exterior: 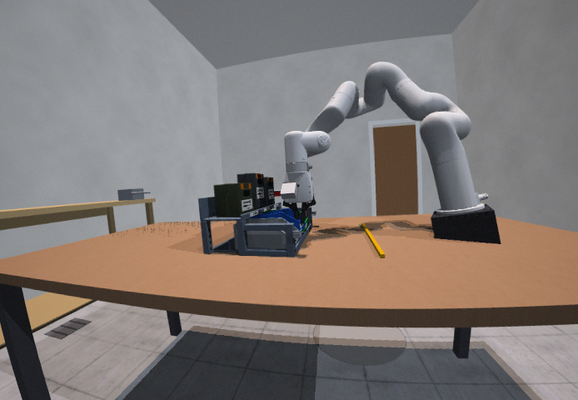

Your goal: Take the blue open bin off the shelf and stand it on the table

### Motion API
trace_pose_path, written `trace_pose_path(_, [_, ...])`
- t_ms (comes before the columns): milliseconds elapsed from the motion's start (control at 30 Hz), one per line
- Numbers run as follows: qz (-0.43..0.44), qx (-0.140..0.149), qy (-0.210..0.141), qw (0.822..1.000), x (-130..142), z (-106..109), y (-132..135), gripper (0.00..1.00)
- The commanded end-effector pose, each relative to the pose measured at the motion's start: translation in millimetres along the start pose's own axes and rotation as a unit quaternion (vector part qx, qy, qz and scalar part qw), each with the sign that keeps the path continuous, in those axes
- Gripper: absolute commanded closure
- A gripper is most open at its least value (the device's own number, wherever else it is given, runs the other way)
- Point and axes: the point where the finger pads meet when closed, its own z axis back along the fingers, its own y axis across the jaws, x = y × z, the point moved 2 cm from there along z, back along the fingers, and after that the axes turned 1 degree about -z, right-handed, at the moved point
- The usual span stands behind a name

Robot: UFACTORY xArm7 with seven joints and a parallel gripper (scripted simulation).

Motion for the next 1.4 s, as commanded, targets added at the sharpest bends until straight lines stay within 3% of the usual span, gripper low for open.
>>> trace_pose_path(0, [0.0, 0.002, 0.0, 1.0, -0.4, 0.6, 1.3, 1.0])
trace_pose_path(500, [0.0, 0.002, 0.0, 1.0, -0.3, -0.3, 1.3, 1.0])
trace_pose_path(667, [0.0, 0.002, 0.0, 1.0, 0.2, -0.4, -28.7, 1.0])
trace_pose_path(1067, [0.0, 0.002, 0.0, 1.0, 0.2, -0.4, -28.7, 1.0])
trace_pose_path(1233, [0.0, 0.002, 0.0, 1.0, 0.8, -0.7, -58.1, 1.0])
trace_pose_path(1367, [0.0, 0.002, 0.0, 1.0, 0.8, -0.7, -58.1, 1.0])
